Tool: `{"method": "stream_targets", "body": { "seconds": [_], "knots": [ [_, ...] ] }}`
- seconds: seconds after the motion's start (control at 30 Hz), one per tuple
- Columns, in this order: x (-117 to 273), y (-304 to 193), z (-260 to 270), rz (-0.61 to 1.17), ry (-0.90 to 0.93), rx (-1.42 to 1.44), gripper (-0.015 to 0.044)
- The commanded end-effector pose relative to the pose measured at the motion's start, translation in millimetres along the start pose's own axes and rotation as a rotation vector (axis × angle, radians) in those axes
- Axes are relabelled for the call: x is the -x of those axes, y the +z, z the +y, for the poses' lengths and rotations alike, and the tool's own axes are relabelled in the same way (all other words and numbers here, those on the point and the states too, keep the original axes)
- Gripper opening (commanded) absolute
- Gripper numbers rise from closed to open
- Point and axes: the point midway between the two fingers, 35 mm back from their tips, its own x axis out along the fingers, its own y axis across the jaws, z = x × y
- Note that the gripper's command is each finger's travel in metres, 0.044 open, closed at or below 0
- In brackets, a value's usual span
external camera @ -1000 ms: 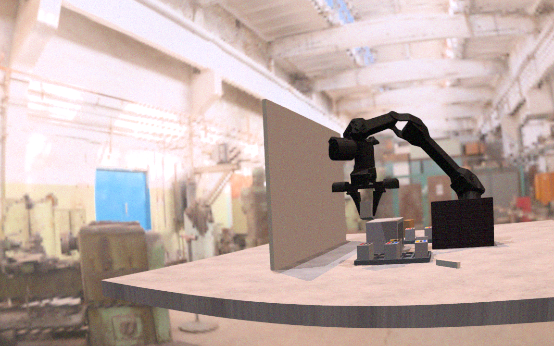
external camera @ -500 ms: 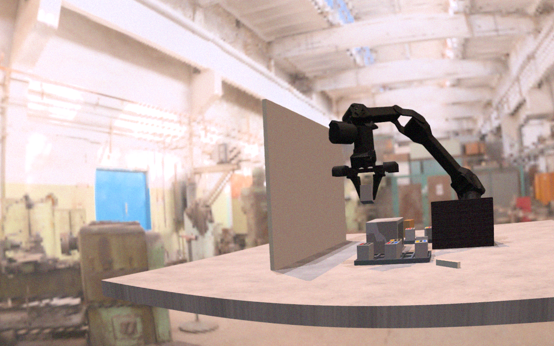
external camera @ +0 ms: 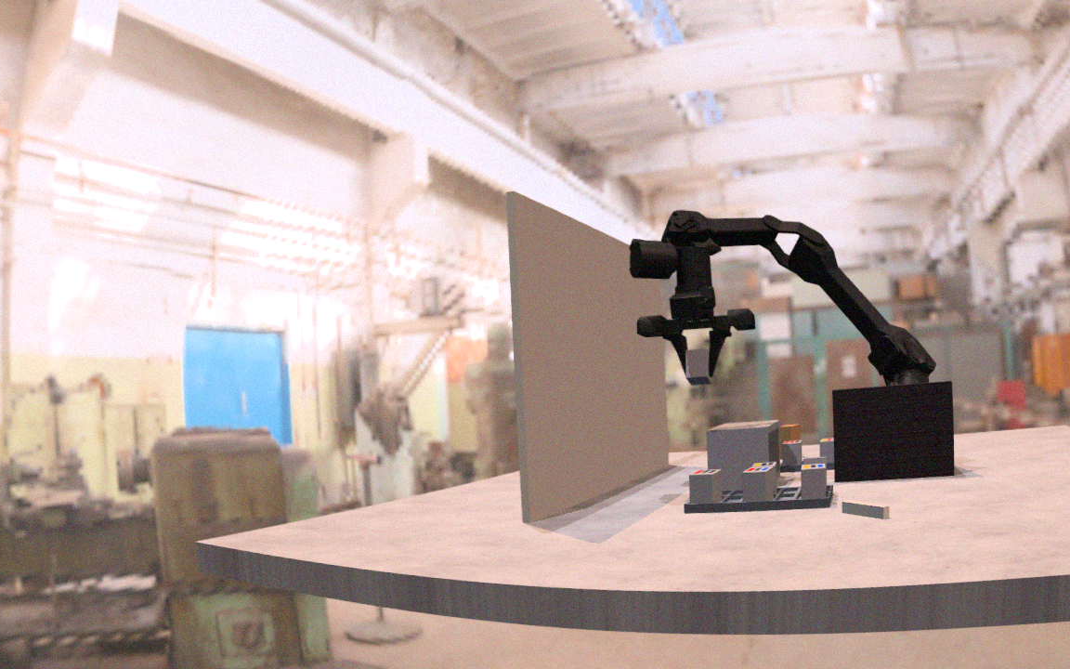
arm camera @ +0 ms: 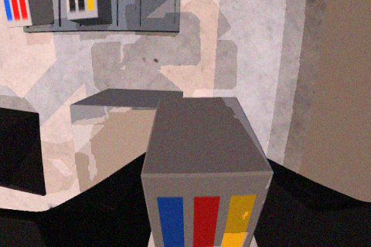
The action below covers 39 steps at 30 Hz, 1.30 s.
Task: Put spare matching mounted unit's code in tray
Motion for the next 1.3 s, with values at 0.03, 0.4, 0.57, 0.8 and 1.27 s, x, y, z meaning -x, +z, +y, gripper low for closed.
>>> {"method": "stream_targets", "body": {
  "seconds": [0.03,0.4,0.57,0.8,1.27],
  "knots": [
    [3,-48,-5,0.005,-0.005,0.002,0.0],
    [4,-145,-1,0.023,-0.009,-0.01,0.0],
    [4,-188,9,0.039,-0.007,-0.017,0.0],
    [2,-243,31,0.067,0.003,-0.027,0.0],
    [-4,-249,32,0.068,0.005,-0.028,0.0]
  ]
}}
